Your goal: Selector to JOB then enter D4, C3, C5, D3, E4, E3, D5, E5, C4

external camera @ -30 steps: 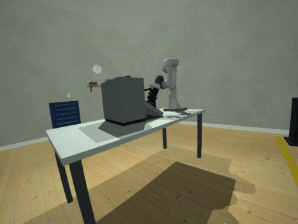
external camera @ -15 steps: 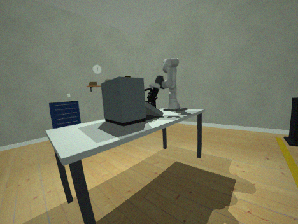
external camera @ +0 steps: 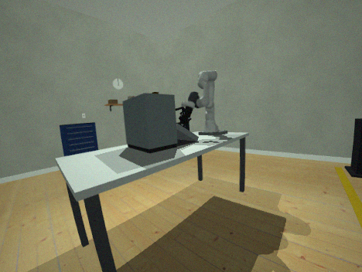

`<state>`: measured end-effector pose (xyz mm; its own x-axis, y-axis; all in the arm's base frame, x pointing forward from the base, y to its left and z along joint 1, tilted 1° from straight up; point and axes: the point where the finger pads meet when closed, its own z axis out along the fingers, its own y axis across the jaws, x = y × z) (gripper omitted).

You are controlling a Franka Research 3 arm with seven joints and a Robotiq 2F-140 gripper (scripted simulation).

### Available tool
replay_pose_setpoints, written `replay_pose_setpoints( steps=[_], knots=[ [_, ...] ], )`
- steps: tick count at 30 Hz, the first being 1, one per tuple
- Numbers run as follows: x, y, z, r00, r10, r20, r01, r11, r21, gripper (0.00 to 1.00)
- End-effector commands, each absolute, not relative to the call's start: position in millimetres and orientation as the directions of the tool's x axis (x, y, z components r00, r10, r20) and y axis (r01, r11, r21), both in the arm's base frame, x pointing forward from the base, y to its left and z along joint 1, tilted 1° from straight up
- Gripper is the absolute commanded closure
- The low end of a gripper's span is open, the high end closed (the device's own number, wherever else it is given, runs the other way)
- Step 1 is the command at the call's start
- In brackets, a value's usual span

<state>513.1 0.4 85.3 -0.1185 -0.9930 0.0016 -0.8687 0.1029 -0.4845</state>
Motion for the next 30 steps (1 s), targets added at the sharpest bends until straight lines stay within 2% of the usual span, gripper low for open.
replay_pose_setpoints(
  steps=[1,30],
  knots=[
    [515.2,1.0,86.9,-0.122,-0.993,-0.001,-0.866,0.107,-0.489,0.9],
    [512.9,1.3,91.1,-0.122,-0.993,-0.001,-0.866,0.107,-0.489,0.9]
  ],
)
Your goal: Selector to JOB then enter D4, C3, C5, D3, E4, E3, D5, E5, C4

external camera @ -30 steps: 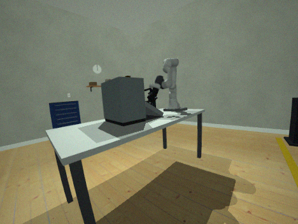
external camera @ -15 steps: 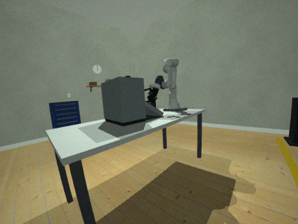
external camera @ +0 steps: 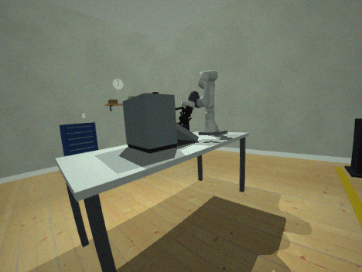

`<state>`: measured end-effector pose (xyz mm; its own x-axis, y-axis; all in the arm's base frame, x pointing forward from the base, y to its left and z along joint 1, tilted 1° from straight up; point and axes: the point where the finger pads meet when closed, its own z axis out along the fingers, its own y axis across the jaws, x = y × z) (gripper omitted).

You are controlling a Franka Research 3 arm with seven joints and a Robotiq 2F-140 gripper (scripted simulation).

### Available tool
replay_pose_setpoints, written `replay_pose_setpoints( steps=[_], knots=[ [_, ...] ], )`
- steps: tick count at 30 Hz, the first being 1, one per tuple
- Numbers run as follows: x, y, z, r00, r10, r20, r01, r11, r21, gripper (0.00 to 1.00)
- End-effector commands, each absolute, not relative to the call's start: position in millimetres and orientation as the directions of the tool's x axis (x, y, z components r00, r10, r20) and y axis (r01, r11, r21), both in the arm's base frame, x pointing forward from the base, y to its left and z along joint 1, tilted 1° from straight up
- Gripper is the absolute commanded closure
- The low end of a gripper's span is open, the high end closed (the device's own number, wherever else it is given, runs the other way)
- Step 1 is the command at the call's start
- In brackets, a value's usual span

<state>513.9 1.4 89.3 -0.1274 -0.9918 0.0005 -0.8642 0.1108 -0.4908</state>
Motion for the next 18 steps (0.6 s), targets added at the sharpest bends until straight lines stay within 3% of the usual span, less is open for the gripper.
replay_pose_setpoints(
  steps=[1,18],
  knots=[
    [512.4,1.3,91.9,-0.122,-0.993,-0.001,-0.866,0.106,-0.489,0.9],
    [502.5,2.5,109.7,-0.122,-0.993,-0.001,-0.866,0.107,-0.489,0.9]
  ],
)
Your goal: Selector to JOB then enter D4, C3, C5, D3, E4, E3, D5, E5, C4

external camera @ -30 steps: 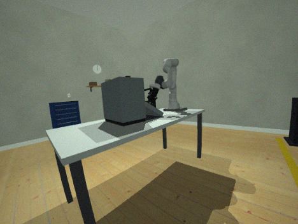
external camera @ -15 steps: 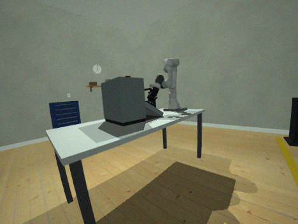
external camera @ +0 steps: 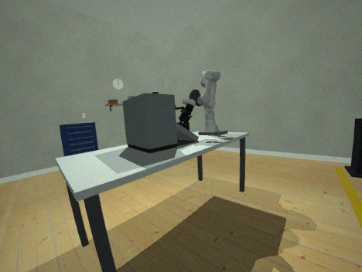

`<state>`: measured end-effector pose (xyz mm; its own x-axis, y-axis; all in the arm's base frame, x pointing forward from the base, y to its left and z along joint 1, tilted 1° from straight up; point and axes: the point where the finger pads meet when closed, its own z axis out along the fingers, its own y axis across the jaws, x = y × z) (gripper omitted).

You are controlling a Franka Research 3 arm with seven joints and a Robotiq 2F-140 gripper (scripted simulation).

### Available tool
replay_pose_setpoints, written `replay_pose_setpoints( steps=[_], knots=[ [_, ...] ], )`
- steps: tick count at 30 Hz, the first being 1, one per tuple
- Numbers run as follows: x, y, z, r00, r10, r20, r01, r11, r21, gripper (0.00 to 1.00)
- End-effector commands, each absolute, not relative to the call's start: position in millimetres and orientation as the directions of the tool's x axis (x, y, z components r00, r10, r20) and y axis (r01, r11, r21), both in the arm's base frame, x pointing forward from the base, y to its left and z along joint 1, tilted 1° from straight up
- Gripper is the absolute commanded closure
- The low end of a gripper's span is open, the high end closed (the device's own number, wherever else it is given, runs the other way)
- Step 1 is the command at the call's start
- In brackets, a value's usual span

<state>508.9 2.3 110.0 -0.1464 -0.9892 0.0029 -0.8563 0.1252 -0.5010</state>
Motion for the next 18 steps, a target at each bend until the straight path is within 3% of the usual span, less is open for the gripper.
replay_pose_setpoints(
  steps=[1,18],
  knots=[
    [501.9,2.6,110.8,-0.122,-0.993,-0.001,-0.866,0.107,-0.489,0.9],
    [505.9,-18.3,120.1,-0.122,-0.993,-0.001,-0.866,0.107,-0.489,0.9]
  ],
)
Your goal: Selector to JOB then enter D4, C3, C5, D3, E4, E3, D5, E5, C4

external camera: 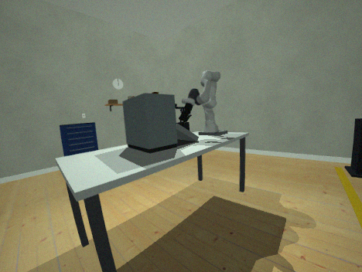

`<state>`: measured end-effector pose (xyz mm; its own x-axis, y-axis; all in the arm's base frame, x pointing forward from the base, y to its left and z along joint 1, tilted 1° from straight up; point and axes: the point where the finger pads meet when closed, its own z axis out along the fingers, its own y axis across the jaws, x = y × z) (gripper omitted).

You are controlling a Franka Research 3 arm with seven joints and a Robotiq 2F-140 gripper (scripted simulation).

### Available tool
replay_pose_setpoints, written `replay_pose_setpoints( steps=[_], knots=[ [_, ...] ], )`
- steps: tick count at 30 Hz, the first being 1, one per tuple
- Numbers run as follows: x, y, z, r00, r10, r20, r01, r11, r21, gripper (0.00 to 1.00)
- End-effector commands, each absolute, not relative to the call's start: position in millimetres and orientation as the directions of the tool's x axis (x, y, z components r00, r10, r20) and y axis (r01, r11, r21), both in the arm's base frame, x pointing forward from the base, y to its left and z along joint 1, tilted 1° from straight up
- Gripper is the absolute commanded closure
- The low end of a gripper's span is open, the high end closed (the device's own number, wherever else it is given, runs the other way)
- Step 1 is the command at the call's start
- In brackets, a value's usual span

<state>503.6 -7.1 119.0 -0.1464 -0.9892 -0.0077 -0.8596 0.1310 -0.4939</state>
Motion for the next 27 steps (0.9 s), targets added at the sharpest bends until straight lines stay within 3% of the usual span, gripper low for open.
replay_pose_setpoints(
  steps=[1,7,27],
  knots=[
    [508.3,-26.5,122.0,-0.122,-0.993,-0.001,-0.866,0.107,-0.489,0.9],
    [520.2,-66.6,131.3,-0.122,-0.993,-0.001,-0.866,0.107,-0.489,0.9],
    [527.6,-69.0,119.2,-0.122,-0.993,-0.001,-0.866,0.107,-0.489,0.9]
  ],
)
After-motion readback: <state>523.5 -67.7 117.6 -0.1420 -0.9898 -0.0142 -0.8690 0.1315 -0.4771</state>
